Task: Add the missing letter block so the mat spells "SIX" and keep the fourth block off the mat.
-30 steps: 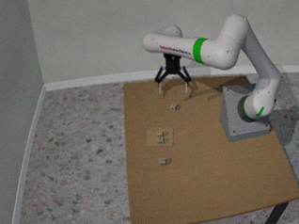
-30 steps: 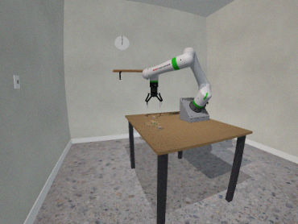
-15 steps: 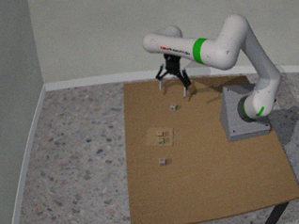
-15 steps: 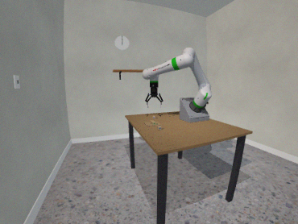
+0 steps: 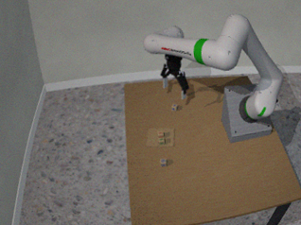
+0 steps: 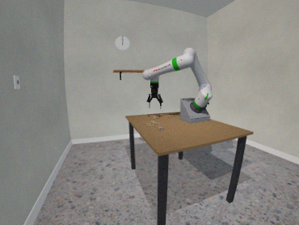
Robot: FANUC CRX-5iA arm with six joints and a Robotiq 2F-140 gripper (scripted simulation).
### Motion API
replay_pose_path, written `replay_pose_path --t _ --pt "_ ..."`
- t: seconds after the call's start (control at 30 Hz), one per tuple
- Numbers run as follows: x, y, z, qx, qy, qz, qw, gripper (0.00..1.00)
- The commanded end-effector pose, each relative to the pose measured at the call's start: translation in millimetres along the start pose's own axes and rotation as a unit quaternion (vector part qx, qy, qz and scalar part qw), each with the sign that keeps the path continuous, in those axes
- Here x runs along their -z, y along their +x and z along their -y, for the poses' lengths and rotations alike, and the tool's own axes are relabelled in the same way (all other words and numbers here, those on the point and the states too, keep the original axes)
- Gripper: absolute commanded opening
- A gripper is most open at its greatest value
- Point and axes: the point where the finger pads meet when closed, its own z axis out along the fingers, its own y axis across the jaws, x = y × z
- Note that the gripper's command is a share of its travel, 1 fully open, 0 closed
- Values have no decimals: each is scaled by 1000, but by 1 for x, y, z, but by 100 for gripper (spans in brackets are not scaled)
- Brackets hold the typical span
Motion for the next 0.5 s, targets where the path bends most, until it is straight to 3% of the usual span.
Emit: replay_pose_path --t 0.0,0.4,0.47 --pt "-1 0 0 -69 0 -2 998 100" --pt "-3 0 0 -216 0 -2 976 100" --pt "-3 0 0 -269 1 -2 963 100"
